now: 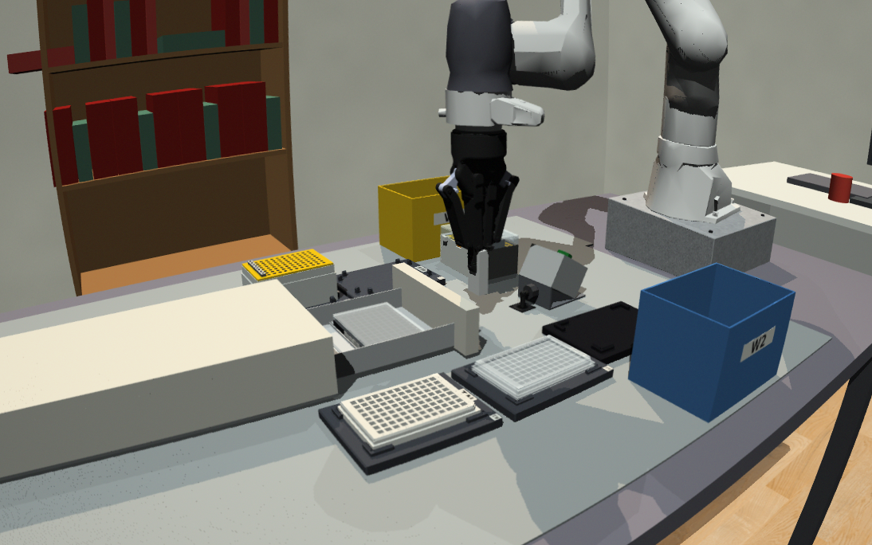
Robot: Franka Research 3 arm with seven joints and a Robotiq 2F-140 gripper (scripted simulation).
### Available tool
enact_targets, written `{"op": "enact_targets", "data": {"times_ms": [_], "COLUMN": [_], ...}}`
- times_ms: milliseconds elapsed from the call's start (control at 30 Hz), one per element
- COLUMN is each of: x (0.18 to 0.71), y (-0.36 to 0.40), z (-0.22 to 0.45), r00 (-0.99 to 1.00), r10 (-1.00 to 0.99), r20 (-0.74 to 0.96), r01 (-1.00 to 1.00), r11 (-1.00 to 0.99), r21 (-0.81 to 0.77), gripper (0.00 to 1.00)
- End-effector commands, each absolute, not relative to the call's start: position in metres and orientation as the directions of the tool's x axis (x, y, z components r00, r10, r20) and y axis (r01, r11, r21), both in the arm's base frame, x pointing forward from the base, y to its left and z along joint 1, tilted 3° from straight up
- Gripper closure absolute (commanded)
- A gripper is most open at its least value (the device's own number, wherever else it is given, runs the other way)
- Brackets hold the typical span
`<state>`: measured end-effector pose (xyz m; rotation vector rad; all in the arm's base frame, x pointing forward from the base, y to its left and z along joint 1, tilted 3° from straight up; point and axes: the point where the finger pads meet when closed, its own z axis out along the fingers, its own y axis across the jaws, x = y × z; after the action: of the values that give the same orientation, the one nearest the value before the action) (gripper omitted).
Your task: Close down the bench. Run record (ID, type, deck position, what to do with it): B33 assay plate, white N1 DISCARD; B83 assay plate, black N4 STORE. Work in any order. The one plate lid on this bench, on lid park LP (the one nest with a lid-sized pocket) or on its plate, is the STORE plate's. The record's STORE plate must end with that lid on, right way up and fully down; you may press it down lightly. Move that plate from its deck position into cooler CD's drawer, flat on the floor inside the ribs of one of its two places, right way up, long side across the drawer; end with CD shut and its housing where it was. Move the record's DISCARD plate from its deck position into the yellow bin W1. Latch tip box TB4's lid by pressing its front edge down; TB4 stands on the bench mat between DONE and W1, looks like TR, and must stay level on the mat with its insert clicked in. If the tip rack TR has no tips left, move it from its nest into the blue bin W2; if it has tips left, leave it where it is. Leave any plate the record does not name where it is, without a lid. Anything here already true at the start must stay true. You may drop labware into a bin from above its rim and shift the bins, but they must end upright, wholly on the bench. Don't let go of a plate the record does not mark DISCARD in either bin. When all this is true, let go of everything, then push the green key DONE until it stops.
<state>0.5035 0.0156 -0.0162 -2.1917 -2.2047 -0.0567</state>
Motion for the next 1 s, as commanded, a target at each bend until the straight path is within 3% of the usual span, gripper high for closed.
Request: {"op": "enact_targets", "data": {"times_ms": [0,967], "x": [0.507,0.507], "y": [0.017,0.019], "z": [-0.02,-0.051], "r00": [0.005,0.005], "r10": [0.999,0.999], "r20": [0.051,0.051], "r01": [1.0,1.0], "r11": [-0.006,-0.006], "r21": [0.012,0.012], "gripper": [1.0,1.0]}}
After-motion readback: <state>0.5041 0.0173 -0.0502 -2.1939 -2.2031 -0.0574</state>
